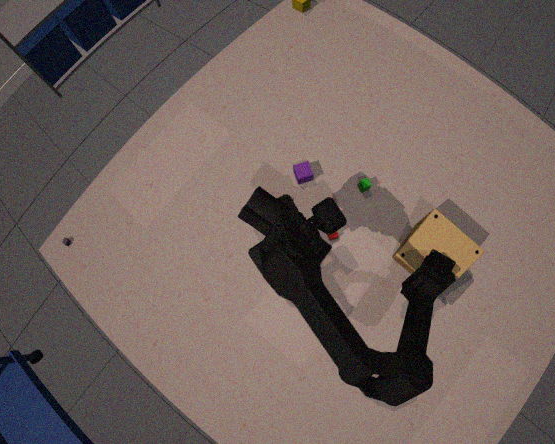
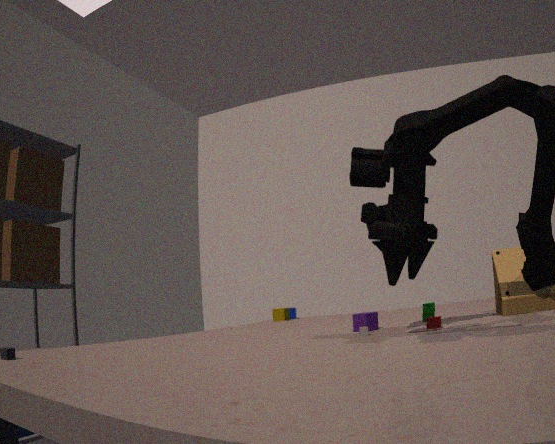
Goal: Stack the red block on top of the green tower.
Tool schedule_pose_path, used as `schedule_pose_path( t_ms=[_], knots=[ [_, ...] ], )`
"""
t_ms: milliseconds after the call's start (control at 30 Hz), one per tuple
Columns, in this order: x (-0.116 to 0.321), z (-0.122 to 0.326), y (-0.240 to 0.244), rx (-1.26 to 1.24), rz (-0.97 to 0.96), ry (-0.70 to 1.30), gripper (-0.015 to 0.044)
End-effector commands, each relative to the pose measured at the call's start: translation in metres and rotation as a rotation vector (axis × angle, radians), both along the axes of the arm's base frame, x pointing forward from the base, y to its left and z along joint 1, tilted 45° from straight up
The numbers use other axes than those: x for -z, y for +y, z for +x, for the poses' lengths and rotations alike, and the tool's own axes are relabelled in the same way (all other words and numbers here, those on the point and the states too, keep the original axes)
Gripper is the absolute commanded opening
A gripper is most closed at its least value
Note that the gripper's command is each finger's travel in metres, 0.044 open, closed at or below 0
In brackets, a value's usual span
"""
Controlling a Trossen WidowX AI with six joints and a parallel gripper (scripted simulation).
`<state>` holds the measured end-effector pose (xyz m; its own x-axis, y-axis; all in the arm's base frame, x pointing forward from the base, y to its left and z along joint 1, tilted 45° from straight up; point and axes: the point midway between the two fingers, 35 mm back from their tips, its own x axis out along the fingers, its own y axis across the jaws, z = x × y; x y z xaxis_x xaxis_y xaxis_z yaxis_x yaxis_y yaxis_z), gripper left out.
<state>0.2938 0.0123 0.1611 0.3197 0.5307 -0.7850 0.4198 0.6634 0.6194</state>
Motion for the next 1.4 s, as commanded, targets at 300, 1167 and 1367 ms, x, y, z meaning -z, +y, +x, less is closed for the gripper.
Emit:
schedule_pose_path(
  t_ms=[300, 1167, 1367],
  knots=[
    [0.07, -0.053, -0.029, 0.064, 0.227, 0.269, 0.044],
    [0.104, -0.043, 0.001, 0.063, 0.227, 0.269, 0.044],
    [0.111, -0.041, 0.008, 0.063, 0.228, 0.268, 0.044]
  ],
)
